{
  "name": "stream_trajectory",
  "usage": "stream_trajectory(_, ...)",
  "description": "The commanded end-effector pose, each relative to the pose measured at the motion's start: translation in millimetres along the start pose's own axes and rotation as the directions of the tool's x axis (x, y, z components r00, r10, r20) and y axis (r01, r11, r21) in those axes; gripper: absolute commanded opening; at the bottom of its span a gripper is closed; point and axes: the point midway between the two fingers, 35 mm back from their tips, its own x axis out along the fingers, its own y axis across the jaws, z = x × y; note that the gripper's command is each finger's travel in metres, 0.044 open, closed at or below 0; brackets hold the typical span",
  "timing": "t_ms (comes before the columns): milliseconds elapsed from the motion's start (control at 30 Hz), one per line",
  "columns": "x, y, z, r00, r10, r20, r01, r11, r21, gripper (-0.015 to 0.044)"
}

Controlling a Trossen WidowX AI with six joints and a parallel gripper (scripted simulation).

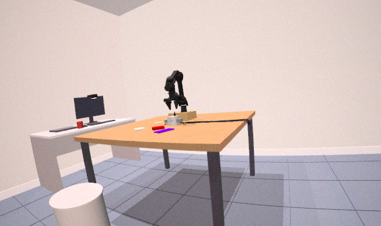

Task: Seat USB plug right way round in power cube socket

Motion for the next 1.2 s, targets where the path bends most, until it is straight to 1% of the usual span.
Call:
stream_trajectory(0, 0, 1, 6, 1.000, 0.022, 0.017, -0.021, 0.999, -0.041, 0.0440)
stream_trajectory(300, 3, 0, 8, 1.000, 0.022, 0.017, -0.021, 0.999, -0.041, 0.0440)
stream_trajectory(1167, 29, 0, 9, 1.000, 0.022, 0.017, -0.021, 0.999, -0.041, 0.0440)
